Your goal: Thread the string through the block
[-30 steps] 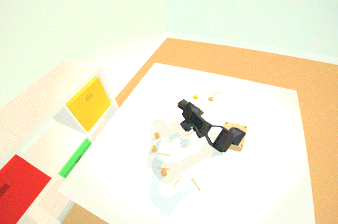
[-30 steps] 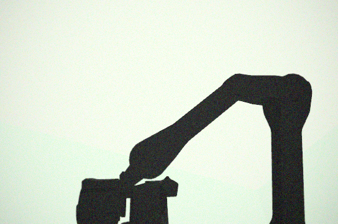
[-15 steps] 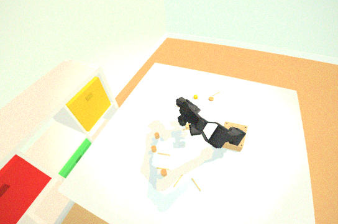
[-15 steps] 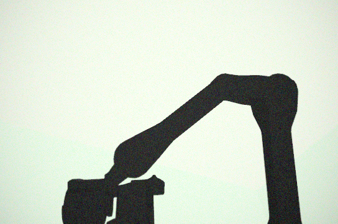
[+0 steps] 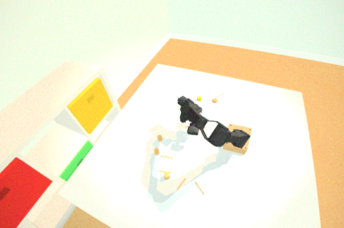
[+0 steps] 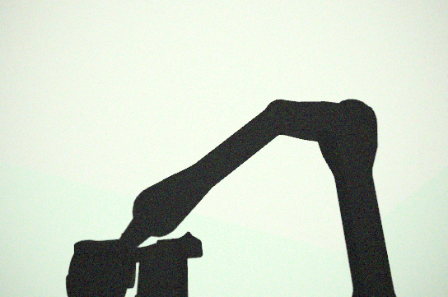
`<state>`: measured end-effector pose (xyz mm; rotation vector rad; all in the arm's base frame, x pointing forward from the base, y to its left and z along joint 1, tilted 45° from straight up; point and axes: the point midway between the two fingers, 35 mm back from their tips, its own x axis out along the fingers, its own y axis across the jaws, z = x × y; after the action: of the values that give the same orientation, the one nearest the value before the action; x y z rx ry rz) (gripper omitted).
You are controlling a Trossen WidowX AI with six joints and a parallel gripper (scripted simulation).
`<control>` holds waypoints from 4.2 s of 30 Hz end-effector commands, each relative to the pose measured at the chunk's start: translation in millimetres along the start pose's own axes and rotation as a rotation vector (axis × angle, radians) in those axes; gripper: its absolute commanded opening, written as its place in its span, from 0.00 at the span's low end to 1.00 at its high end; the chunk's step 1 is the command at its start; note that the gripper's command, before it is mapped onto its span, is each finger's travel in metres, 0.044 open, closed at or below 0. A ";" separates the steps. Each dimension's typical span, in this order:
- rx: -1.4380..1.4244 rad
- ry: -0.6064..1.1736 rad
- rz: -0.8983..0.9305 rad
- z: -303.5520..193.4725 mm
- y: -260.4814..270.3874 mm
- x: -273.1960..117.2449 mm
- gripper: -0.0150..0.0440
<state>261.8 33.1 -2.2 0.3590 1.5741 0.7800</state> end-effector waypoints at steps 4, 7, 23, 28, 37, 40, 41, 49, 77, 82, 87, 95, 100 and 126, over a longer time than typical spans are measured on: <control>0.179 0.010 -0.010 7.2 -9.7 -2.1 0.25; 0.253 0.014 -0.013 9.4 -13.0 -2.5 0.25; 0.648 0.034 -0.034 20.4 -31.1 -3.6 0.25; 0.767 0.039 -0.043 23.5 -37.0 -3.6 0.25; 0.968 0.046 -0.061 28.4 -47.7 -2.7 0.25; 1.043 0.048 -0.067 30.1 -51.3 -2.7 0.25; 1.068 0.048 -0.069 30.7 -52.5 -2.6 0.25; 1.265 0.052 -0.087 34.2 -62.5 -2.1 0.25; 1.947 0.046 -0.162 44.8 -97.6 2.1 0.25; 2.073 0.041 -0.179 46.6 -103.9 3.2 0.25; 2.198 0.034 -0.196 48.1 -110.2 4.4 0.25; 2.399 0.021 -0.225 50.2 -120.3 6.7 0.25; 2.524 0.010 -0.245 51.3 -126.6 8.2 0.25; 2.811 -0.019 -0.288 53.4 -139.2 12.8 0.25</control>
<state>338.9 -45.4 -104.3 1.8110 1.4346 -2.1842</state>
